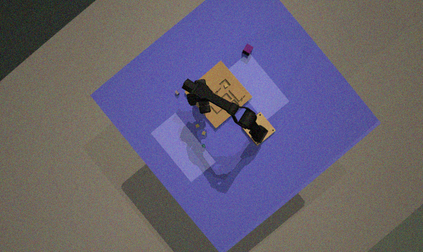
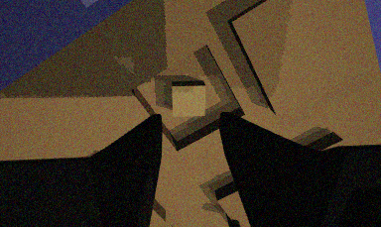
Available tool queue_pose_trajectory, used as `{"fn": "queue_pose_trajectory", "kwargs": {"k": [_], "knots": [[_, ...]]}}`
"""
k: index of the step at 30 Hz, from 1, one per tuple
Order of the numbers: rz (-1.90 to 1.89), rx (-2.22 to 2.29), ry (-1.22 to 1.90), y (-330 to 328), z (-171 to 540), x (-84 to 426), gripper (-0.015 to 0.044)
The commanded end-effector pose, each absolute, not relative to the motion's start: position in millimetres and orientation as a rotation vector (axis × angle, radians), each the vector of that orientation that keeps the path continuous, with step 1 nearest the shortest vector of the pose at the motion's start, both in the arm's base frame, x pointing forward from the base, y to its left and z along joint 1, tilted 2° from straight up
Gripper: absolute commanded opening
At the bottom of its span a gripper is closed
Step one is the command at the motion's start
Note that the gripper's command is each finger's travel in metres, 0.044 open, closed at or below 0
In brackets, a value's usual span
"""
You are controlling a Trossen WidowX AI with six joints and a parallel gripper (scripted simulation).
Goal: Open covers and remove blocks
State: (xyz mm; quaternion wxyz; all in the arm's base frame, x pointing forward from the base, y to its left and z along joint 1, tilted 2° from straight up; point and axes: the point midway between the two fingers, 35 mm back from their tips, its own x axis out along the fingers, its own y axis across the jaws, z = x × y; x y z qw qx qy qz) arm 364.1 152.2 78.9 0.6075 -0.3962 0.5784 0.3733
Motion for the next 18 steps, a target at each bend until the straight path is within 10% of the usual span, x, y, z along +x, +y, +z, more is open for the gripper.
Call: {"fn": "queue_pose_trajectory", "kwargs": {"k": [1,18], "knots": [[0.859,-0.914,1.338,152,78,364,0.0144],[0.859,-0.914,1.338,151,65,366,0.0144]]}}
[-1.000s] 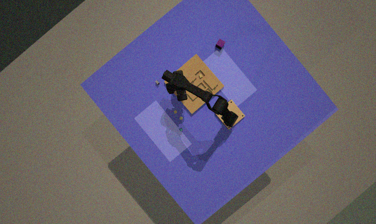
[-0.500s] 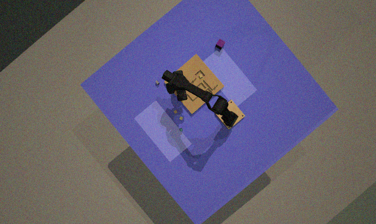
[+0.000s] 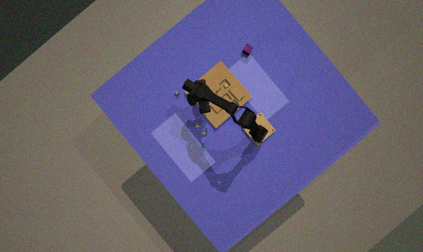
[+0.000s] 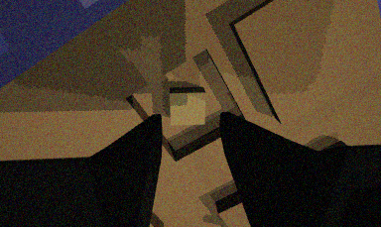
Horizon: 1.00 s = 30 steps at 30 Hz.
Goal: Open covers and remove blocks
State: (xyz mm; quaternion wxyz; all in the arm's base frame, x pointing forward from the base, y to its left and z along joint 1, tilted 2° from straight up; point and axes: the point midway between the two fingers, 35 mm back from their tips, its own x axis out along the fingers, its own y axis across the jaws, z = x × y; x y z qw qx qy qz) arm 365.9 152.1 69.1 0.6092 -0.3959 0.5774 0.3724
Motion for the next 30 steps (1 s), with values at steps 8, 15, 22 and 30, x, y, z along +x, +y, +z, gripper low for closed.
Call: {"fn": "queue_pose_trajectory", "kwargs": {"k": [8,15,22,30], "knots": [[0.859,-0.914,1.338,151,57,366,0.0144],[0.859,-0.914,1.338,151,56,366,0.0144],[0.859,-0.914,1.338,151,51,367,0.0144],[0.859,-0.914,1.338,151,45,367,0.0144]]}}
